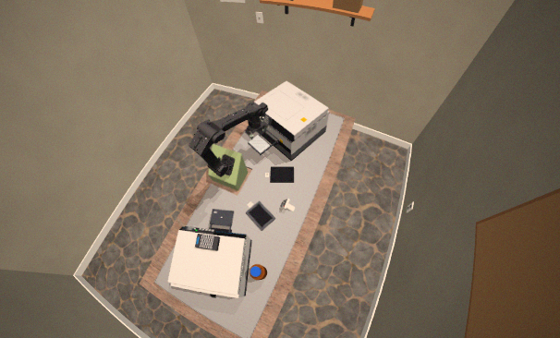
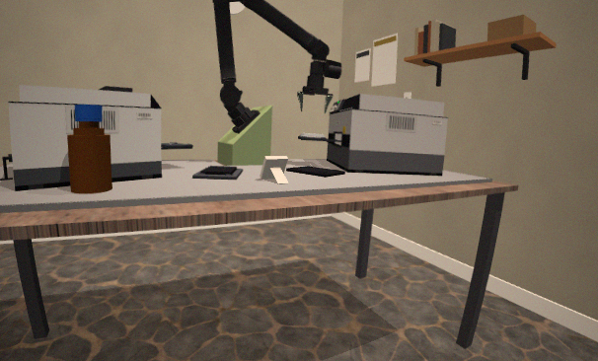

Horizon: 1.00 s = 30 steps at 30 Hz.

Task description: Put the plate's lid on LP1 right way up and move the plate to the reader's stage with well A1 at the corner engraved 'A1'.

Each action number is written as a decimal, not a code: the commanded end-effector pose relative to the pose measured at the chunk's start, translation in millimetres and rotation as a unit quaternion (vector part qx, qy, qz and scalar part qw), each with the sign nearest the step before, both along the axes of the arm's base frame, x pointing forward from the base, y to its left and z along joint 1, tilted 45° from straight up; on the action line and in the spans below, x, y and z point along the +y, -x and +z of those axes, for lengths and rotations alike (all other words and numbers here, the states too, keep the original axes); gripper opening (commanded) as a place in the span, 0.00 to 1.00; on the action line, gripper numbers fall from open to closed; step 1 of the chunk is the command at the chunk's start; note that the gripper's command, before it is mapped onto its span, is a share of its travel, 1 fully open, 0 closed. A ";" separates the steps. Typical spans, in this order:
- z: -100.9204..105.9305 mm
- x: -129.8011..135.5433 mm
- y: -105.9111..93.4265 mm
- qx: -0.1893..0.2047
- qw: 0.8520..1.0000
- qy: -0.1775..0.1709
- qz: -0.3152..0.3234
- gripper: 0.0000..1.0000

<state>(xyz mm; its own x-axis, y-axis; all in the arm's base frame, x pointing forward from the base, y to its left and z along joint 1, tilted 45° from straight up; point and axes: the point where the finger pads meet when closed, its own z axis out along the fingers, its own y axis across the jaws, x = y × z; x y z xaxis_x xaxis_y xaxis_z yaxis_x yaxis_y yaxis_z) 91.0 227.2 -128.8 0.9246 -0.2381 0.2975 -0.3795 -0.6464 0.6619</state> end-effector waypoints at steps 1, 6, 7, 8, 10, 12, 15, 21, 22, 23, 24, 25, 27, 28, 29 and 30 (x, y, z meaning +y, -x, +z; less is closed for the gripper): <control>-1.9 -0.1 0.3 0.000 1.000 0.000 -0.003 1.00; 23.5 15.4 -24.7 -0.071 0.995 -0.020 -0.071 0.00; 23.5 15.4 -24.7 -0.071 0.995 -0.020 -0.071 0.00; 23.5 15.4 -24.7 -0.071 0.995 -0.020 -0.071 0.00; 28.3 16.4 -25.6 -0.090 0.992 -0.025 -0.080 0.00; 34.5 7.6 -30.3 -0.113 0.988 -0.022 -0.104 0.00; 42.6 -6.2 -38.8 -0.140 0.980 -0.020 -0.138 0.00; 55.4 -19.0 -52.7 -0.196 0.960 -0.030 -0.197 0.00; 57.4 -20.0 -53.9 -0.205 0.957 -0.033 -0.203 0.00; 54.5 -19.0 -50.9 -0.213 0.953 -0.035 -0.211 0.00; 54.5 -19.0 -50.9 -0.213 0.953 -0.035 -0.211 0.00; 54.5 -19.0 -50.9 -0.213 0.953 -0.035 -0.211 0.00; 56.3 -22.9 -55.1 -0.230 0.947 -0.037 -0.223 0.00; 60.5 -26.2 -58.9 -0.242 0.940 -0.038 -0.238 0.00; 64.9 -30.0 -61.8 -0.252 0.934 -0.037 -0.251 0.00; 69.3 -33.3 -65.0 -0.263 0.928 -0.037 -0.263 0.00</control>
<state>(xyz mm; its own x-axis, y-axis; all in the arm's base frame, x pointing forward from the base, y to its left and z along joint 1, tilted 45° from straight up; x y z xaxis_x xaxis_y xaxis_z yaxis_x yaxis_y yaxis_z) 144.7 193.9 -71.6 0.5298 -0.5835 0.6155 -0.8473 -0.3958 0.3542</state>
